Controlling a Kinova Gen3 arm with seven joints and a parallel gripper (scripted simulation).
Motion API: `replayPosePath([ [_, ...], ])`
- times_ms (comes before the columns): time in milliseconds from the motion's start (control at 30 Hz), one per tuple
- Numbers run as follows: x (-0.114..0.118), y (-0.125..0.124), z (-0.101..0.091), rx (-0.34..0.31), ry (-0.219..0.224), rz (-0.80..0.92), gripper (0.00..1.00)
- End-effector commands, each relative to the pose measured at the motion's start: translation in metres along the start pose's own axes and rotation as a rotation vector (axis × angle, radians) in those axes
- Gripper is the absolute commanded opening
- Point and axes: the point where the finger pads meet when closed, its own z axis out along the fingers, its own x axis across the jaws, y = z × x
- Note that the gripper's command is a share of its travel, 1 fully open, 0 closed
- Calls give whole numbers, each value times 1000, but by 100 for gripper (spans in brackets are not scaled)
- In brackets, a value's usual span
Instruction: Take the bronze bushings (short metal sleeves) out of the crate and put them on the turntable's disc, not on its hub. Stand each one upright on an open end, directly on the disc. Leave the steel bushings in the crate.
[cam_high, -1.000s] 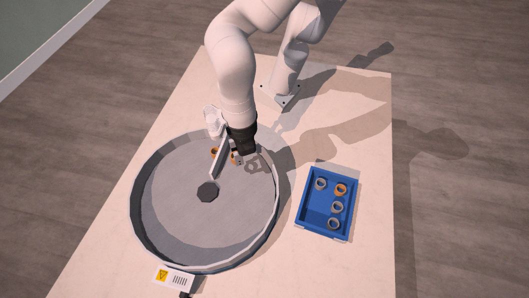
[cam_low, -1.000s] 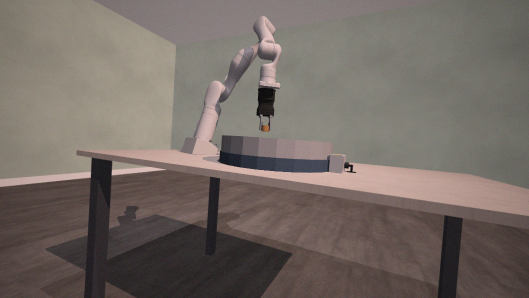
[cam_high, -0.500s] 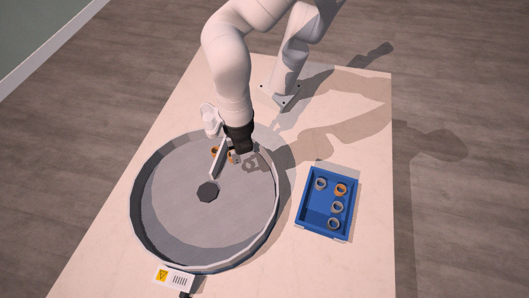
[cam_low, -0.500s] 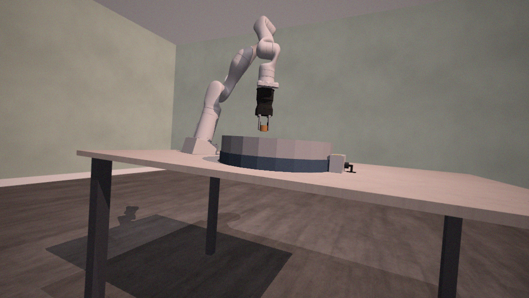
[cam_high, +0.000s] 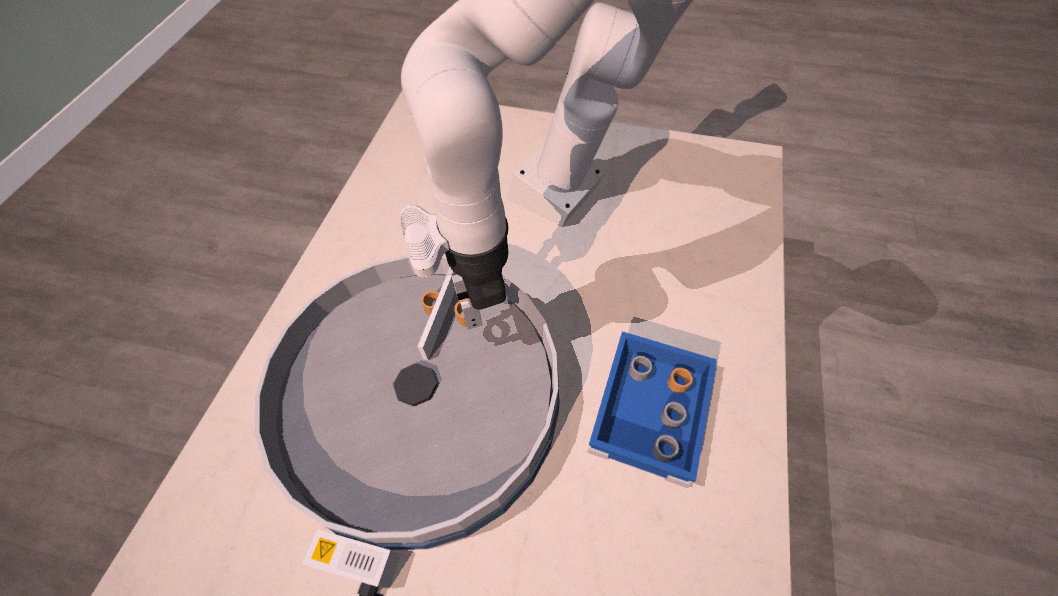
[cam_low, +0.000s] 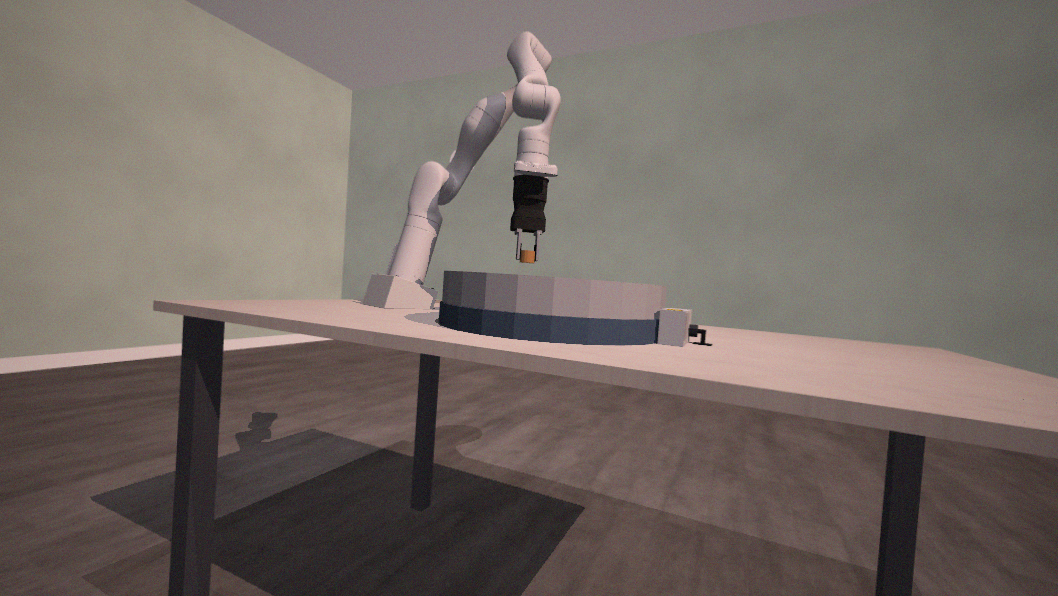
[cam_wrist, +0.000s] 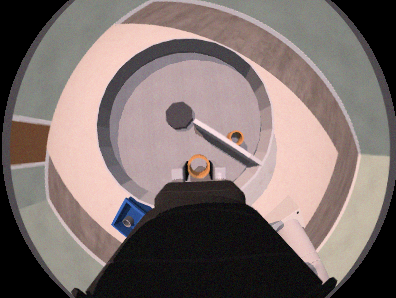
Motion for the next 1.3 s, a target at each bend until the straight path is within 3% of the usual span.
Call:
replayPosePath([
  [0, 0, 0, -1, 1, -1, 0, 0],
  [567, 0, 0, 0, 1, -1, 0, 0],
  [800, 0, -1, 25, 1, -1, 0, 0],
  [1267, 0, -1, 26, 1, -1, 0, 0],
])
